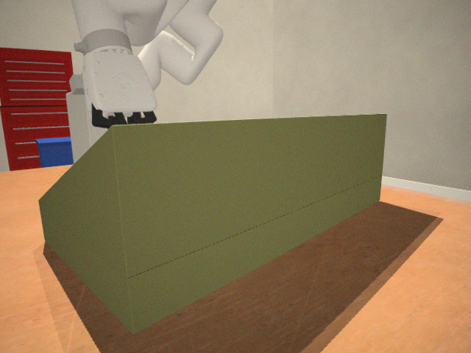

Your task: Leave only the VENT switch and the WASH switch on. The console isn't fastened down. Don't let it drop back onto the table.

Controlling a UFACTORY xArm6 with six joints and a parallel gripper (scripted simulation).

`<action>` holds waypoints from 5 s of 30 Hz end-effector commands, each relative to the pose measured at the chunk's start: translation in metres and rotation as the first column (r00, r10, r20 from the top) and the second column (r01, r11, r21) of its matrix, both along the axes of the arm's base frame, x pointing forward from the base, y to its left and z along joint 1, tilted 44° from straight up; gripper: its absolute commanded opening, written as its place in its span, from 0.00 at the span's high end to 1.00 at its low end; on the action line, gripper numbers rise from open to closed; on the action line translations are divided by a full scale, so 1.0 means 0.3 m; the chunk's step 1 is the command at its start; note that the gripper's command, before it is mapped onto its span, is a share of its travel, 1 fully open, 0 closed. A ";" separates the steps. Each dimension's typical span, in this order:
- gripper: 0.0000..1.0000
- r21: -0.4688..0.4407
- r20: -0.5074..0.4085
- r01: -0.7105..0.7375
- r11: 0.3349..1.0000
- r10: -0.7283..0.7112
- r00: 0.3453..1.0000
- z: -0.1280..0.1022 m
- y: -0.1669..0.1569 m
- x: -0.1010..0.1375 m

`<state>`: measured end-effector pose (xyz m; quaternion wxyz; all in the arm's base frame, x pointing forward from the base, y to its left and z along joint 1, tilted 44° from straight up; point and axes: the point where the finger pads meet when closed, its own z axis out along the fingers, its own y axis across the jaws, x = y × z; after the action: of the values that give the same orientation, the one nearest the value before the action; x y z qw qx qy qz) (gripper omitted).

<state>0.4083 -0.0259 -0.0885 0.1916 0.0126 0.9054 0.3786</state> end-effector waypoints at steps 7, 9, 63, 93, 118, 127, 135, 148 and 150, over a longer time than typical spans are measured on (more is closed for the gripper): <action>1.00 -0.002 0.002 0.001 1.000 -0.001 1.000 0.002 -0.004 0.004; 1.00 -0.002 0.002 0.001 1.000 -0.001 1.000 0.002 -0.004 0.004; 1.00 -0.002 0.002 0.001 1.000 -0.001 1.000 0.012 -0.011 0.030; 1.00 -0.002 0.002 0.001 1.000 -0.001 1.000 0.038 -0.024 0.100; 1.00 -0.002 0.002 0.001 1.000 -0.001 1.000 0.047 -0.028 0.125; 1.00 -0.002 0.002 0.001 1.000 -0.001 1.000 0.047 -0.029 0.125; 1.00 -0.002 0.002 0.001 1.000 -0.001 1.000 0.047 -0.028 0.124; 1.00 -0.002 0.002 0.001 1.000 -0.001 1.000 0.032 -0.021 0.083; 1.00 -0.002 0.002 0.001 1.000 -0.001 1.000 0.032 -0.021 0.083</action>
<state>0.4320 -0.0309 -0.0799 0.1912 0.0128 0.9055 0.3787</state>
